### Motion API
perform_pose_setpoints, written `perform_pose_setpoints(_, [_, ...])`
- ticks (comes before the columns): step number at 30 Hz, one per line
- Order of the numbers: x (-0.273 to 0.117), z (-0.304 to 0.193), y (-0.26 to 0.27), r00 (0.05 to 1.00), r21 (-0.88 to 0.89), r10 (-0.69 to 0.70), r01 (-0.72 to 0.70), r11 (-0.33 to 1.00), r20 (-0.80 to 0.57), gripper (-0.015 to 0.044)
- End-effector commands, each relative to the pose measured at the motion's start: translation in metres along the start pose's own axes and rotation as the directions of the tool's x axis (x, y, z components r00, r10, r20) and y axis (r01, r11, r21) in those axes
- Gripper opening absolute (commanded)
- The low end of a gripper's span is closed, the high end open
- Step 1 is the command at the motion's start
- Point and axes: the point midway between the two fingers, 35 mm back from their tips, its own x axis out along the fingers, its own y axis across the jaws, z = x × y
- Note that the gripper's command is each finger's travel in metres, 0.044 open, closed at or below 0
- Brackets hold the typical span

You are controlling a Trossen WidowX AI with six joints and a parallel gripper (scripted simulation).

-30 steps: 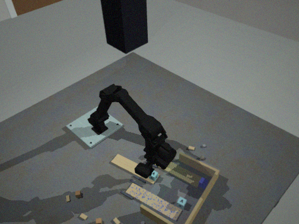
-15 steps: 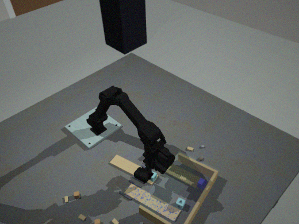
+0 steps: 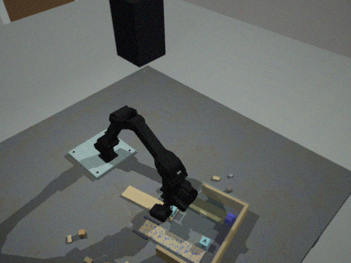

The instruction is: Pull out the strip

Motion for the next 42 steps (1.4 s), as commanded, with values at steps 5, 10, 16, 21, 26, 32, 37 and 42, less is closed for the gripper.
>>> perform_pose_setpoints(5, [0.0, 0.0, 0.0, 1.0, 0.0, 0.0, 0.0, 1.0, 0.001, 0.0132])
perform_pose_setpoints(10, [0.0, 0.0, 0.0, 1.0, 0.0, 0.0, 0.0, 1.0, 0.001, 0.0098])
perform_pose_setpoints(16, [-0.008, -0.008, 0.002, 1.0, 0.001, 0.0, 0.0, 1.0, -0.001, 0.0])
perform_pose_setpoints(21, [-0.022, -0.026, 0.006, 1.0, 0.002, 0.0, 0.0, 1.0, -0.003, 0.0])
perform_pose_setpoints(26, [-0.034, -0.045, 0.01, 1.0, 0.003, 0.0, 0.0, 1.0, -0.006, 0.0])
perform_pose_setpoints(32, [-0.042, -0.058, 0.013, 1.0, 0.004, 0.0, 0.0, 1.0, -0.007, 0.0])
perform_pose_setpoints(37, [-0.042, -0.071, 0.016, 1.0, 0.004, 0.0, 0.0, 1.0, -0.008, 0.0])
perform_pose_setpoints(42, [-0.042, -0.089, 0.02, 1.0, 0.004, 0.001, 0.0, 1.0, -0.01, 0.0])
